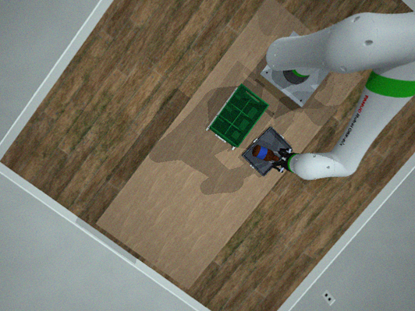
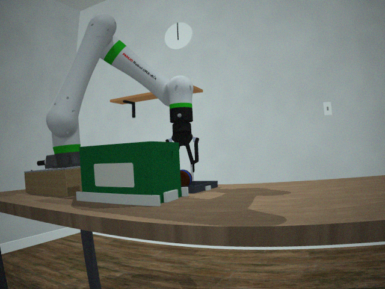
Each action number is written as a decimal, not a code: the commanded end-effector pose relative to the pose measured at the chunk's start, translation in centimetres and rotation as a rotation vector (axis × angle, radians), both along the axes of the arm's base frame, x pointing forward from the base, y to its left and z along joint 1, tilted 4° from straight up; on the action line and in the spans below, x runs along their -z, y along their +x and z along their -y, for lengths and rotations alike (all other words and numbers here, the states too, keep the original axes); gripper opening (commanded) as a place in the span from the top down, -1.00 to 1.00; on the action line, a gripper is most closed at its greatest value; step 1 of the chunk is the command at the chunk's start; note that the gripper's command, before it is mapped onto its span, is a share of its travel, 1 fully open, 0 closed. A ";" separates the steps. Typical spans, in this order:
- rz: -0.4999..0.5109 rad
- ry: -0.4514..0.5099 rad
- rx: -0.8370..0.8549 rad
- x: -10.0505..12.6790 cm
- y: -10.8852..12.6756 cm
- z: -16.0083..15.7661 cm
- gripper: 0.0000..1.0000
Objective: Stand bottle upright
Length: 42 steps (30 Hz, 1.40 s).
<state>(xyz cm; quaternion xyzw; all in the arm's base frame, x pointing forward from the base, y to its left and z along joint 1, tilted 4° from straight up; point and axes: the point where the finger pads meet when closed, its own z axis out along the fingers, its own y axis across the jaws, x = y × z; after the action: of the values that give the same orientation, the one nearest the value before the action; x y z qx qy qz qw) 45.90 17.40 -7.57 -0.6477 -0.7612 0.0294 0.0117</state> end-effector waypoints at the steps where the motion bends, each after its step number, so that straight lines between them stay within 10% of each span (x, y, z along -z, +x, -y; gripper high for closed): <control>1: 0.000 0.000 0.000 0.0 0.0 0.0 0.24; 25: 0.000 0.000 0.000 0.0 0.0 0.0 0.24; 26: 0.000 0.000 0.000 0.0 0.0 0.0 1.00; 42: 0.000 0.000 0.000 0.0 0.0 0.0 1.00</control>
<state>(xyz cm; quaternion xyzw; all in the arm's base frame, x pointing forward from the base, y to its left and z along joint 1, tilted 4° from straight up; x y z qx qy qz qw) 45.90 17.40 -7.57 -0.6477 -0.7613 0.0294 0.0117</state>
